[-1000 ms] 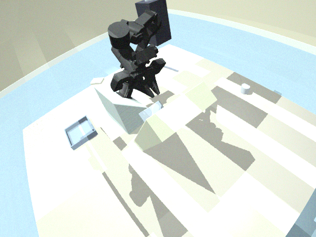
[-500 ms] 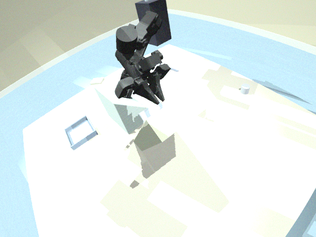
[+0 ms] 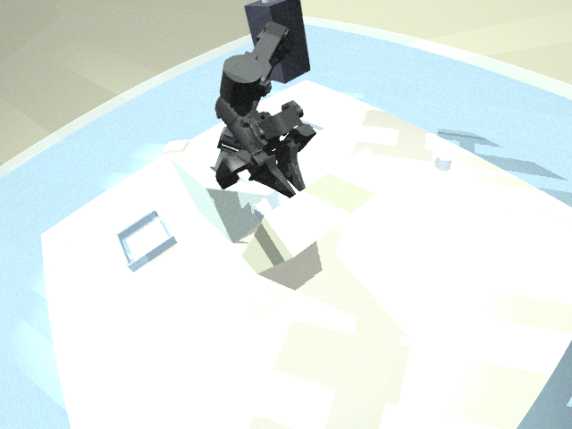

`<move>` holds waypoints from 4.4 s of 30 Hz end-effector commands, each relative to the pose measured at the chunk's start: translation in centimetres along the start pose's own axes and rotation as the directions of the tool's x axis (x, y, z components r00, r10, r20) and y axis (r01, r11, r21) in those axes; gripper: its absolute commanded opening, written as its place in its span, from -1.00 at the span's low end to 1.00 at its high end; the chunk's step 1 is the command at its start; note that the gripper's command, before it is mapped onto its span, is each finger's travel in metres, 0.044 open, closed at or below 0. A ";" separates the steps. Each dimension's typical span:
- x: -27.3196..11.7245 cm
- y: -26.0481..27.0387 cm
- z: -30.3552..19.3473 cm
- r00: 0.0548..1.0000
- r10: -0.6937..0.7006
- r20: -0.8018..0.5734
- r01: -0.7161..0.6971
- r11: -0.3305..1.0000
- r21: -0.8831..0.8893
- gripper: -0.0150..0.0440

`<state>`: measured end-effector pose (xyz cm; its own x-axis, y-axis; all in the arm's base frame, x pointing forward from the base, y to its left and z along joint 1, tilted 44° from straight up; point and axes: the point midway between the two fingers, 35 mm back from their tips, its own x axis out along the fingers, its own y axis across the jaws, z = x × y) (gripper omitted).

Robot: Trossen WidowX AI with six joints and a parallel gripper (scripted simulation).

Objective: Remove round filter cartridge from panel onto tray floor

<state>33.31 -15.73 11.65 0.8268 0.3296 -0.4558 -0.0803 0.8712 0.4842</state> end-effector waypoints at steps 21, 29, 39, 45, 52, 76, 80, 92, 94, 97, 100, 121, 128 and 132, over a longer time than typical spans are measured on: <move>0.2 -0.1 -0.6 1.000 -0.001 -0.005 0.001 1.000 0.010 -0.18; 0.2 -0.1 -0.4 1.000 -0.001 -0.005 0.001 1.000 0.010 -0.18; 0.2 -0.1 -0.2 1.000 -0.001 -0.005 0.001 1.000 0.010 -0.18; 0.4 -0.1 -0.2 1.000 -0.001 -0.005 0.001 1.000 0.010 -0.18; 0.5 -0.1 -0.3 1.000 -0.001 -0.004 0.001 1.000 0.010 -0.18; 0.5 0.0 -0.5 1.000 -0.001 -0.005 0.001 1.000 0.010 -0.18; 0.5 0.0 -0.5 1.000 -0.001 -0.005 0.001 1.000 0.010 -0.18; 0.5 0.0 -0.4 1.000 0.001 -0.003 -0.001 1.000 0.006 -0.18; 0.6 0.0 -0.4 1.000 0.000 -0.003 0.000 1.000 0.007 -0.18; 0.8 0.0 -0.4 1.000 -0.001 -0.004 0.001 1.000 0.010 -0.18; 0.8 0.0 -0.4 1.000 -0.001 -0.004 0.001 1.000 0.010 -0.18; 1.9 0.0 -0.4 1.000 -0.001 -0.004 0.001 1.000 0.010 -0.18; 2.1 0.0 -0.4 1.000 -0.001 -0.004 0.001 1.000 0.009 -0.18; 1.7 -0.1 -0.3 1.000 0.002 0.003 -0.002 1.000 0.009 -0.25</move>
<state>34.54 -15.18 10.66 0.8292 0.3301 -0.4510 -0.0768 0.8666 0.4930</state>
